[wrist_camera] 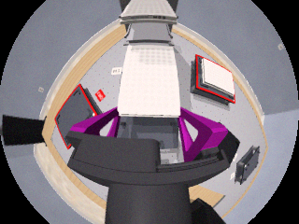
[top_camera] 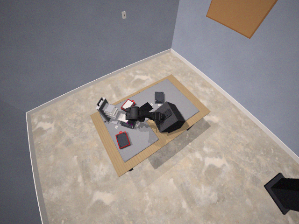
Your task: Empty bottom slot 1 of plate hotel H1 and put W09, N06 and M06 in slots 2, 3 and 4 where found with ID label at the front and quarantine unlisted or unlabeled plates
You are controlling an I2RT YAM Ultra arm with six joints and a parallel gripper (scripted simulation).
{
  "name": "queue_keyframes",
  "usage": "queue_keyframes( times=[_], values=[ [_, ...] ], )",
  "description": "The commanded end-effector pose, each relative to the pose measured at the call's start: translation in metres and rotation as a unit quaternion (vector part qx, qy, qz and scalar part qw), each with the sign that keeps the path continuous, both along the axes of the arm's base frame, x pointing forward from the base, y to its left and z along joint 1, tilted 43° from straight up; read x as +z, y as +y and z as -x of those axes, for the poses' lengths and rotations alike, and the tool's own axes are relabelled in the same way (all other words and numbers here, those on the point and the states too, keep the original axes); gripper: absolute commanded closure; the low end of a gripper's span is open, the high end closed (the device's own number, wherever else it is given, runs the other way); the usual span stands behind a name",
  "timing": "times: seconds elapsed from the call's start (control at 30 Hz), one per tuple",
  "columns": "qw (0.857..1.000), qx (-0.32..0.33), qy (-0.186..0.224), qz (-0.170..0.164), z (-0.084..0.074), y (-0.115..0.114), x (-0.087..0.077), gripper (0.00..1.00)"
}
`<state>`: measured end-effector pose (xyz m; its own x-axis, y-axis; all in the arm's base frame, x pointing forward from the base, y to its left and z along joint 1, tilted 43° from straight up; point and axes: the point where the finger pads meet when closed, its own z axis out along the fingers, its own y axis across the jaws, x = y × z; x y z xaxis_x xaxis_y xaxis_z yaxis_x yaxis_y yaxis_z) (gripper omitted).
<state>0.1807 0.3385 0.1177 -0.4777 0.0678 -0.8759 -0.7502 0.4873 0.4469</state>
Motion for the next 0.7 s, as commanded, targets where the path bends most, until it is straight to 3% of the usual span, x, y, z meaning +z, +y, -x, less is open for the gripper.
queue_keyframes(
  times=[0.0,0.33,0.67],
  values=[
    [1.000,-0.010,-0.011,-0.022,-0.002,-0.004,0.014,0.15],
    [1.000,-0.010,-0.011,-0.022,-0.002,-0.004,0.014,0.15],
    [1.000,-0.005,-0.008,-0.019,0.011,-0.012,0.005,0.15]
  ],
)
